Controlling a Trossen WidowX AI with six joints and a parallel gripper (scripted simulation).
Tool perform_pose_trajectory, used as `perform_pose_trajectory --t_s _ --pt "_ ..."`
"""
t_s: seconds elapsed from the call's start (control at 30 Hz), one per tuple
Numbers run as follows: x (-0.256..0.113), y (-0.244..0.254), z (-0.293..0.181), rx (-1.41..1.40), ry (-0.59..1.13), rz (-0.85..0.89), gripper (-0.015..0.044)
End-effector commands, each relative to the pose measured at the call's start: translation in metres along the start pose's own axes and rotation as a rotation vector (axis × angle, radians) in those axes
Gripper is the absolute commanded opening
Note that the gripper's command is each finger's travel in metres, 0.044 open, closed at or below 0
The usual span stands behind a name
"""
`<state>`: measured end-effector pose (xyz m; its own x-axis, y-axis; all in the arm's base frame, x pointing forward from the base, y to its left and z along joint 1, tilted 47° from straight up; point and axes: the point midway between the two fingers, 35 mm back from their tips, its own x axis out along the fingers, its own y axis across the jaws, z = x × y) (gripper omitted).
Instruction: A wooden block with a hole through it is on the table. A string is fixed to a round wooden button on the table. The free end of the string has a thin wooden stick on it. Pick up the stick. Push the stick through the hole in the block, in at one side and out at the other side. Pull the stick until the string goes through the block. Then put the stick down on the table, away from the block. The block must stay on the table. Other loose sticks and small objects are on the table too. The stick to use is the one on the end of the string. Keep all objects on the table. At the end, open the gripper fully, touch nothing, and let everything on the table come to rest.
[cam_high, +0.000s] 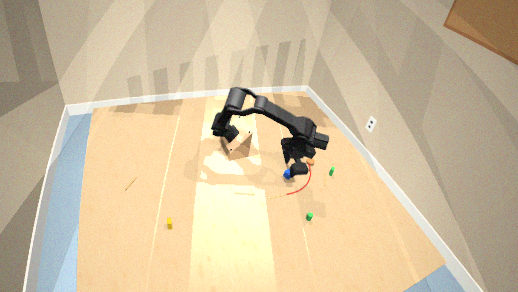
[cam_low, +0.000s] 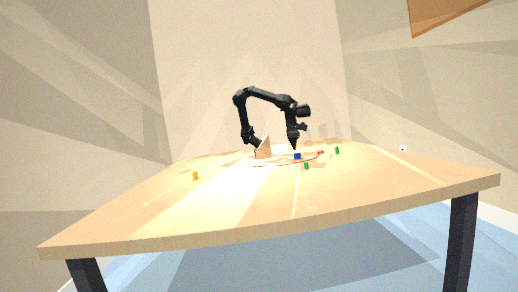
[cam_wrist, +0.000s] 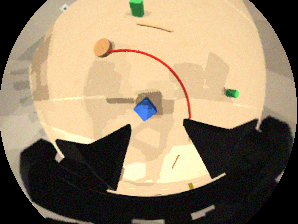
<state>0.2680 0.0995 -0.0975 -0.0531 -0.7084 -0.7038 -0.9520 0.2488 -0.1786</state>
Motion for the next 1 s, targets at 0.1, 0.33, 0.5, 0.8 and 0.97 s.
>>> perform_pose_trajectory --t_s 0.1,0.33,0.5,0.8,0.97 --pt "-0.005 -0.036 -0.009 1.086 -0.014 -0.014 0.044" --pt "-0.005 -0.046 -0.013 1.485 -0.016 -0.013 0.044" --pt "-0.005 -0.054 -0.017 1.773 -0.018 -0.013 0.044" --pt "-0.005 -0.068 -0.023 2.287 -0.022 -0.014 0.044" --pt "-0.005 -0.074 -0.027 2.571 -0.026 -0.014 0.044"
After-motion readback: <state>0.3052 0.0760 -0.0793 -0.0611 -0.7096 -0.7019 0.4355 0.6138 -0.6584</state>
